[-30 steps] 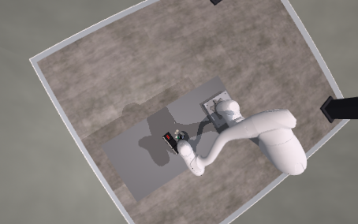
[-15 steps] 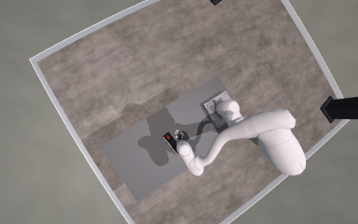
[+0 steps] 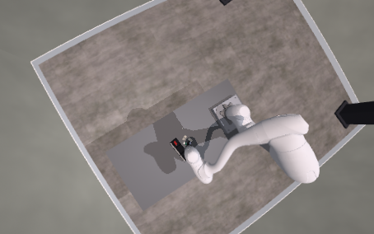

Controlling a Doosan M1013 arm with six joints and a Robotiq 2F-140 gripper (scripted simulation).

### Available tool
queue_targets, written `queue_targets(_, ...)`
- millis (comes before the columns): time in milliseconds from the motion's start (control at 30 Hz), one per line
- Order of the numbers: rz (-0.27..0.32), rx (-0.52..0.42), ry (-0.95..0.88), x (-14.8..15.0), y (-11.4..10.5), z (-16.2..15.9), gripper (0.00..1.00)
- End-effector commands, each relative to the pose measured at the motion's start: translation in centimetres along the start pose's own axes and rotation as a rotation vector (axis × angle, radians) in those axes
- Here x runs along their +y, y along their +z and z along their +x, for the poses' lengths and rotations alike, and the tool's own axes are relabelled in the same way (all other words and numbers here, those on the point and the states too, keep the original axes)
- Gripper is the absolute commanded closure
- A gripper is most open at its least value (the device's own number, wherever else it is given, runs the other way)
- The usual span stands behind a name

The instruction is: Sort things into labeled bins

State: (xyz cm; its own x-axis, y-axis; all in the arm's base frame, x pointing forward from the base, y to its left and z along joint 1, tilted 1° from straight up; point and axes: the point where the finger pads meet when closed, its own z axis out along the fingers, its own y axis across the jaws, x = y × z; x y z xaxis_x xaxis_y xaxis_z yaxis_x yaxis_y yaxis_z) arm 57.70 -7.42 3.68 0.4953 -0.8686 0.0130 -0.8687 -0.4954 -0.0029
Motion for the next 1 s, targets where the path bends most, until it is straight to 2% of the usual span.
queue_targets(0, 0.000, 0.000, 0.000, 0.0, 0.0, 0.0, 0.77)
queue_targets(367, 0.000, 0.000, 0.000, 0.0, 0.0, 0.0, 0.77)
queue_targets(833, 0.000, 0.000, 0.000, 0.0, 5.6, 0.0, 0.77)
queue_targets(967, 0.000, 0.000, 0.000, 0.0, 6.1, 0.0, 0.77)
